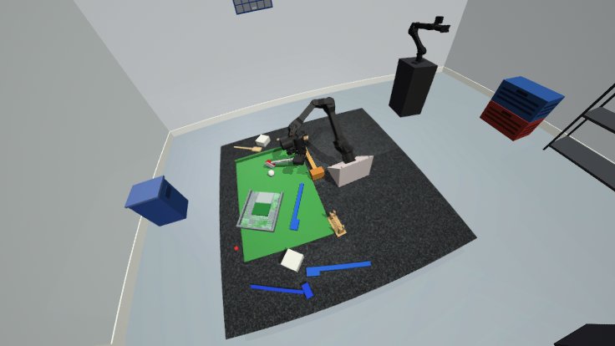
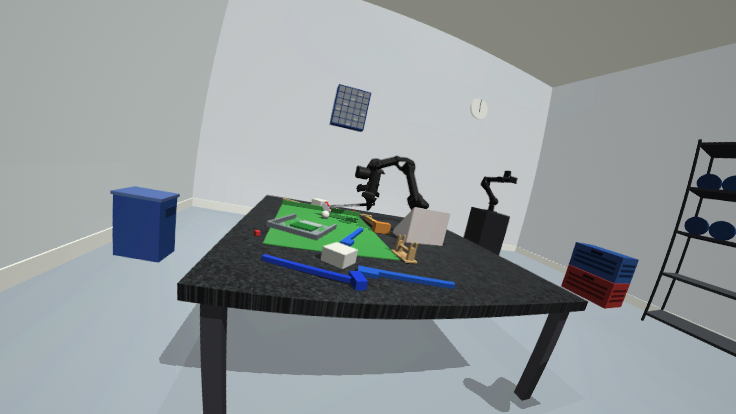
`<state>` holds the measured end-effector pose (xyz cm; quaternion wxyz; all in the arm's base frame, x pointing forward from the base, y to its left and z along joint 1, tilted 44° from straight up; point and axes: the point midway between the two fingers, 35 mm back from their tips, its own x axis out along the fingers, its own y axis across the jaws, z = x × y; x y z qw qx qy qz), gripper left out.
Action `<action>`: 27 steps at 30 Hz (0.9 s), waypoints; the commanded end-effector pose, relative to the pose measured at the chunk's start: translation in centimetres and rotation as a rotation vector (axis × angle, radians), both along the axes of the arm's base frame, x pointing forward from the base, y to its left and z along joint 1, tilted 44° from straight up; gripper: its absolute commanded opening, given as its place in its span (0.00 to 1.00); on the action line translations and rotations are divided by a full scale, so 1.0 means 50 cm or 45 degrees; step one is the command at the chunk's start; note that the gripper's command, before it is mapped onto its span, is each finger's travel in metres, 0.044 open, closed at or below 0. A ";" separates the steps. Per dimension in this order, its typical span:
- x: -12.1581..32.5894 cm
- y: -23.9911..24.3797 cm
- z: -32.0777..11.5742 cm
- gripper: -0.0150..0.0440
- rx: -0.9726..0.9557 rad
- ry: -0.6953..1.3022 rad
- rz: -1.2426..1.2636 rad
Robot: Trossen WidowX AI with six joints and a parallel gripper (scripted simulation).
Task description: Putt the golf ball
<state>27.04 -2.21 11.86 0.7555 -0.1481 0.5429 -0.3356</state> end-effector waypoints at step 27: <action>-0.013 -0.063 0.009 0.25 -0.011 0.001 0.004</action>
